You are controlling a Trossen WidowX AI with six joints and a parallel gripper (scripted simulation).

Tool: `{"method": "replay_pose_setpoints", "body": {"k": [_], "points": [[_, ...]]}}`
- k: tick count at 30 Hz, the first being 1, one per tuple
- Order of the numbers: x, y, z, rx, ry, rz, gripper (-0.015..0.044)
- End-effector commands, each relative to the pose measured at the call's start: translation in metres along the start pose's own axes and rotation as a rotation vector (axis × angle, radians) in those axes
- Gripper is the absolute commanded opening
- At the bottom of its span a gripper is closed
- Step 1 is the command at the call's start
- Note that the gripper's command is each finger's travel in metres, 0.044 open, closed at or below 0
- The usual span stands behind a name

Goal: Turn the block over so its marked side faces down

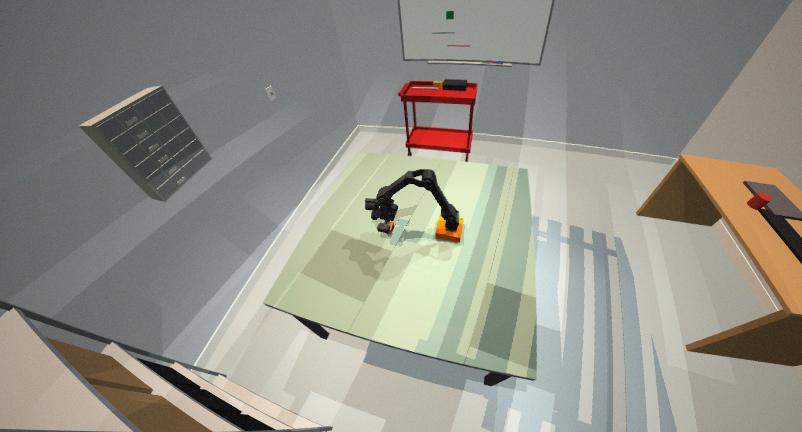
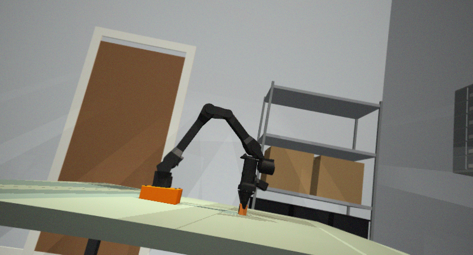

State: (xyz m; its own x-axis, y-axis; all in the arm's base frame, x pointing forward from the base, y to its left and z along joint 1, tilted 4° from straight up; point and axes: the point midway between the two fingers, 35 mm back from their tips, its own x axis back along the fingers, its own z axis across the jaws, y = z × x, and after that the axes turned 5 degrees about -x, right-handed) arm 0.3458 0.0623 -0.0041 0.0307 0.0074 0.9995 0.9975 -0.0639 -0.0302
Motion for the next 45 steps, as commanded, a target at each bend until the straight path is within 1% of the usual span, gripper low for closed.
{"method": "replay_pose_setpoints", "body": {"k": [1, 3, 25, 27, 31, 36, 45], "points": [[-0.002, 0.000, 0.001, 0.004, 0.005, 0.000, 0.0361], [-0.002, 0.000, 0.001, 0.004, 0.005, 0.000, 0.0309], [-0.002, 0.000, 0.001, 0.004, 0.005, 0.000, 0.0162], [0.003, 0.000, 0.001, 0.004, 0.005, 0.000, 0.0110], [0.027, 0.000, 0.001, 0.004, 0.005, 0.000, 0.0005], [0.028, 0.000, 0.001, 0.005, 0.006, -0.010, 0.0000], [0.020, 0.002, 0.002, 0.010, 0.014, -0.150, 0.0000]]}}
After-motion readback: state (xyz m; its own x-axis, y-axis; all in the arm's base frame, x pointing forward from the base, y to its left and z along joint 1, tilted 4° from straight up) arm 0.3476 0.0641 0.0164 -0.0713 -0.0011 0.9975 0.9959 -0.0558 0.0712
